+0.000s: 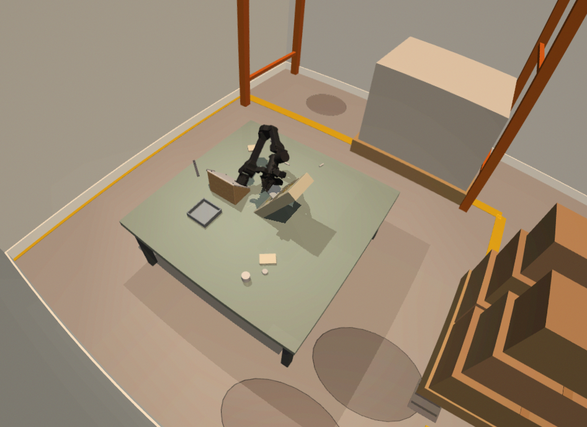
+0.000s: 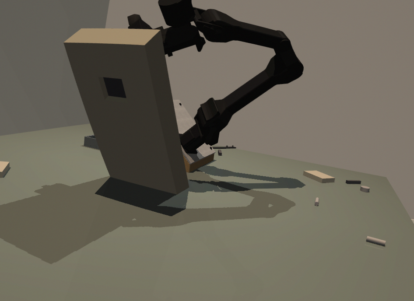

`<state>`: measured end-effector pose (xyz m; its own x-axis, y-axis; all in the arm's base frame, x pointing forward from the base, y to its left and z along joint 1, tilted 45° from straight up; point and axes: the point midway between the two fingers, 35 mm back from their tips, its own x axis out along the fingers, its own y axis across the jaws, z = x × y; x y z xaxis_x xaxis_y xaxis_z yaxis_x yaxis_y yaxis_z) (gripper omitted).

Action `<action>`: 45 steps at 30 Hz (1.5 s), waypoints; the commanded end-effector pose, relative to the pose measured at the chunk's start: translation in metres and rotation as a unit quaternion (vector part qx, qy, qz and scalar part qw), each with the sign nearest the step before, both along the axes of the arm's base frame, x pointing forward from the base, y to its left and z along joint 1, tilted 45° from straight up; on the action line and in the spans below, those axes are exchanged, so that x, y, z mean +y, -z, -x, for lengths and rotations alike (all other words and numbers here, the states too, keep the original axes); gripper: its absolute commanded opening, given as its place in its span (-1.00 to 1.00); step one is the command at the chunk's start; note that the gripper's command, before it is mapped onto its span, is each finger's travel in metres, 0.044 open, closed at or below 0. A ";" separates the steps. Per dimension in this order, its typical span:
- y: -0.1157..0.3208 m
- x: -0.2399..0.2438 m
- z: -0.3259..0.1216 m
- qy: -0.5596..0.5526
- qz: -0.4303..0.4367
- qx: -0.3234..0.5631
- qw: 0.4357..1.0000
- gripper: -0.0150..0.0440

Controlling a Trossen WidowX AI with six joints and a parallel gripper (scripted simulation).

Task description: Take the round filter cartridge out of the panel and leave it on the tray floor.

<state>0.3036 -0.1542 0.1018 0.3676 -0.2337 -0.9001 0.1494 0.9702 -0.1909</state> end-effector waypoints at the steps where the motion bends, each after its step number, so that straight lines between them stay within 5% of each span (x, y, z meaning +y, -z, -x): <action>1: -0.016 0.032 -0.002 -0.052 -0.269 -0.110 0.956 -0.18; 8: -0.069 0.040 0.002 -0.076 -0.452 -0.250 0.853 -0.18; 45: -0.054 0.057 -0.023 -0.077 -0.451 -0.248 0.854 -0.18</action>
